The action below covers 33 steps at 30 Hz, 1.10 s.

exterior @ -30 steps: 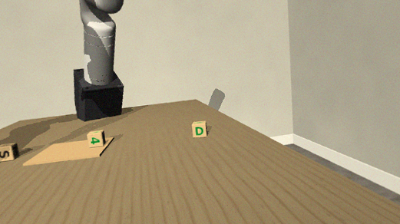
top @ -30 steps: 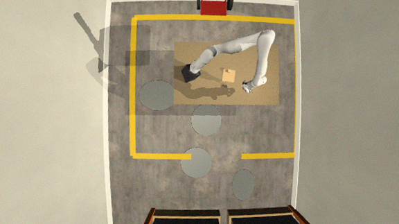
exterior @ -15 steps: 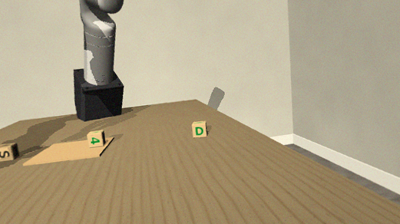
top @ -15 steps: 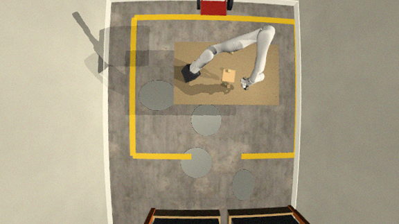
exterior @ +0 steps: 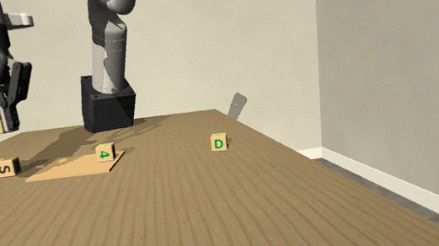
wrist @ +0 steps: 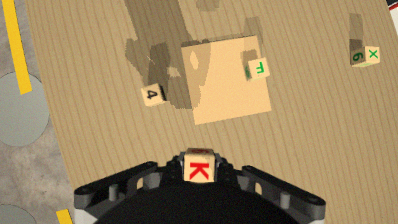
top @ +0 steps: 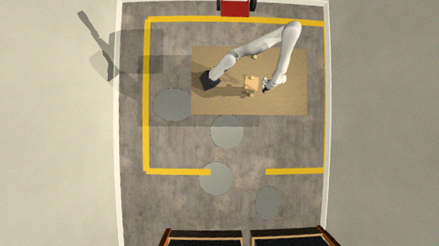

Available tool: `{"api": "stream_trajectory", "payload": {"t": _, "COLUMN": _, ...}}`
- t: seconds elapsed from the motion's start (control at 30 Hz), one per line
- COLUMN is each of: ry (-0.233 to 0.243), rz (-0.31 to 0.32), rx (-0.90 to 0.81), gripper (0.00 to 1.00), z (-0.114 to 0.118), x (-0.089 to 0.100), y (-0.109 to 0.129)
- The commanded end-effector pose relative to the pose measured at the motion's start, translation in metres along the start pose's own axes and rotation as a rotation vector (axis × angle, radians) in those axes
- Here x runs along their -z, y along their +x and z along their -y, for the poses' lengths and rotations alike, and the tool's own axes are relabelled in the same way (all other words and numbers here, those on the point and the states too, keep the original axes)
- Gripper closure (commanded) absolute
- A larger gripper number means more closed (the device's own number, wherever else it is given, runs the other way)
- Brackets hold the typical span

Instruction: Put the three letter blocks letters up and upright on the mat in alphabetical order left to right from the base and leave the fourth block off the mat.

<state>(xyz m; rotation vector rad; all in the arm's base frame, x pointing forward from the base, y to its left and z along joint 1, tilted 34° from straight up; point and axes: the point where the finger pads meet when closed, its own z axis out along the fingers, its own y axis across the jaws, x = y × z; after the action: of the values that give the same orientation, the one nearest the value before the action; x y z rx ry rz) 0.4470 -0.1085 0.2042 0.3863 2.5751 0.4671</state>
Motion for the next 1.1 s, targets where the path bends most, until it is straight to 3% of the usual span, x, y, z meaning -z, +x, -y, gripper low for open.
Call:
{"api": "stream_trajectory", "payload": {"t": 0.0, "ry": -0.002, "rz": 0.000, "rx": -0.076, "gripper": 0.74, "z": -0.009, "x": 0.002, "y": 0.009}}
{"api": "stream_trajectory", "payload": {"t": 0.4, "ry": 0.004, "rz": 0.003, "rx": -0.613, "gripper": 0.74, "z": -0.030, "x": 0.004, "y": 0.056}}
{"api": "stream_trajectory", "payload": {"t": 0.47, "ry": 0.004, "rz": 0.003, "rx": -0.613, "gripper": 0.74, "z": -0.030, "x": 0.004, "y": 0.056}}
{"api": "stream_trajectory", "payload": {"t": 0.9, "ry": 0.017, "rz": 0.011, "rx": -1.057, "gripper": 0.74, "z": -0.042, "x": 0.008, "y": 0.097}}
{"api": "stream_trajectory", "payload": {"t": 1.07, "ry": 0.019, "rz": 0.013, "rx": -1.126, "gripper": 0.74, "z": -0.043, "x": 0.008, "y": 0.103}}
